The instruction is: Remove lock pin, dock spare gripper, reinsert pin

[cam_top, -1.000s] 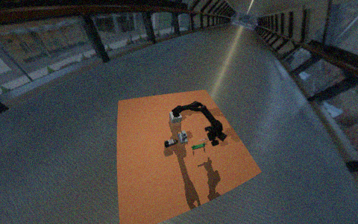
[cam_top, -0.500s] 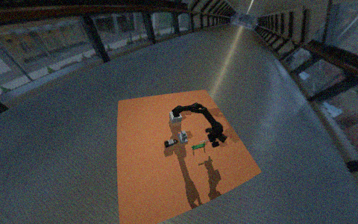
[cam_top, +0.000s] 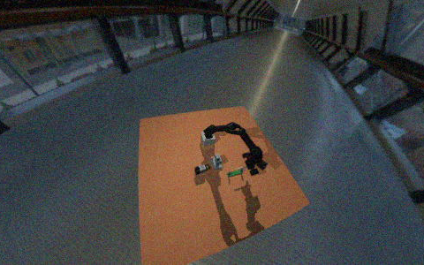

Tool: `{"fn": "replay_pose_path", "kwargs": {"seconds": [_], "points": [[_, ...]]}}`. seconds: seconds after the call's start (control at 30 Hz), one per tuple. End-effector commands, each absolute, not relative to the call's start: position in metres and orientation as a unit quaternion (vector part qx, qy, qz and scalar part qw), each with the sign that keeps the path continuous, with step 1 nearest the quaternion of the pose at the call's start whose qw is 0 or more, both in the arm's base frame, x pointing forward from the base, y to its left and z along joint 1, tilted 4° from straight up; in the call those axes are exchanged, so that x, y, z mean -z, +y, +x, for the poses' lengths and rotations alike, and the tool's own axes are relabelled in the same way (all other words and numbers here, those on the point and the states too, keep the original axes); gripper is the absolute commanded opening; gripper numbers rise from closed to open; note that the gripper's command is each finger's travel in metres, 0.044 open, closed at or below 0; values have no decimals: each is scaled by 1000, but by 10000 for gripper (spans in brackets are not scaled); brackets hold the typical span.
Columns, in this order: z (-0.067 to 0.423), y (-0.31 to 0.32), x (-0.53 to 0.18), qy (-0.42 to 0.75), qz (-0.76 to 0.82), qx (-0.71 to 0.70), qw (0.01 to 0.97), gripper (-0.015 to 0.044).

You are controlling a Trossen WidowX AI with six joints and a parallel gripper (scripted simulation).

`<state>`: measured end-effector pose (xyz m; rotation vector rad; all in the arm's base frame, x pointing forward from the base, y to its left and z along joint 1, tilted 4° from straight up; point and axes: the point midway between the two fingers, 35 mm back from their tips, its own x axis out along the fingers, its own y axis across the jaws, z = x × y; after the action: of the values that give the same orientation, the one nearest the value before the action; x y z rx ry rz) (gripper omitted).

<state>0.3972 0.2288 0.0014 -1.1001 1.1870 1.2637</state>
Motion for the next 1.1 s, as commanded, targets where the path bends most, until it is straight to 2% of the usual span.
{"fn": "replay_pose_path", "kwargs": {"seconds": [0.0, 1.07], "points": [[397, 228, 6, 495, -458, -527, 517, 0], [397, 227, 37, 491, -460, -526, 520, 0]]}}
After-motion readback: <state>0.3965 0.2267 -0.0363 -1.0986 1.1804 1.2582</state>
